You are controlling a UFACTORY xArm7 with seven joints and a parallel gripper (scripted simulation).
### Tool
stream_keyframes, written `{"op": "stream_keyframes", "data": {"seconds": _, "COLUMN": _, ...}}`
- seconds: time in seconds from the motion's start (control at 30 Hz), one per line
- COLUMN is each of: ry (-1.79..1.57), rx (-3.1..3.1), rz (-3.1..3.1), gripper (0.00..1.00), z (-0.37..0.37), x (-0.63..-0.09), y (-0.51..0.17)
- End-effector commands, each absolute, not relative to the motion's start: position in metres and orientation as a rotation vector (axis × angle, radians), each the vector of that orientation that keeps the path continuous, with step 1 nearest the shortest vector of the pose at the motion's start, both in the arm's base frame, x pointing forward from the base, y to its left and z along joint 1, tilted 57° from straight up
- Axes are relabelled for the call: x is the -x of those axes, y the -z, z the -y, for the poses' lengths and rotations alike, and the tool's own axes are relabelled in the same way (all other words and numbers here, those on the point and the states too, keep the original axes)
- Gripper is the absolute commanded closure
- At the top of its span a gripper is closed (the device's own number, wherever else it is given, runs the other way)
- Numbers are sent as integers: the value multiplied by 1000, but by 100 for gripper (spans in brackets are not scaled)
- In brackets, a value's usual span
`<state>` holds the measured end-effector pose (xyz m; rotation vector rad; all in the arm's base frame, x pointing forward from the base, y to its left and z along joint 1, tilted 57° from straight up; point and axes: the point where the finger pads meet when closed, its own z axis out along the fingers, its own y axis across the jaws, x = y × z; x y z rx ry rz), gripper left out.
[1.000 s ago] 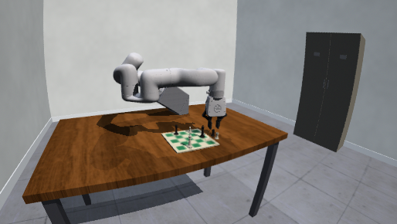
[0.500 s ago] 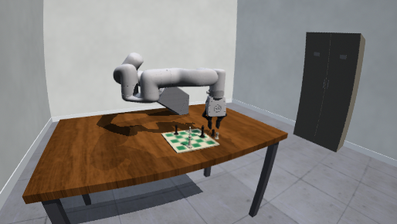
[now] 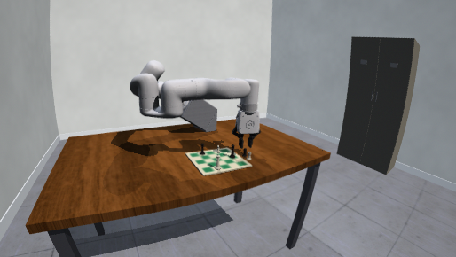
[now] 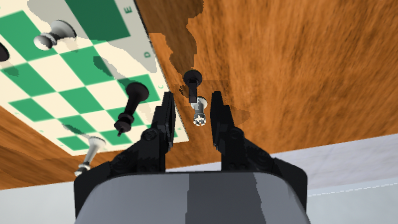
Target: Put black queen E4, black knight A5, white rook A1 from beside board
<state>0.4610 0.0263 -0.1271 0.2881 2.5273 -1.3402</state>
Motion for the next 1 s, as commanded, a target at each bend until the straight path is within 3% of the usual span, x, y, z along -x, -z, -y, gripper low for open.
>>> {"op": "stream_keyframes", "data": {"seconds": 0.0, "ry": 1334, "rx": -285, "rz": -2528, "gripper": 63, "z": -29, "x": -461, "y": 126}}
{"op": "stream_keyframes", "data": {"seconds": 0.97, "ry": 1334, "rx": -285, "rz": -2528, "gripper": 63, "z": -3, "x": -466, "y": 143}}
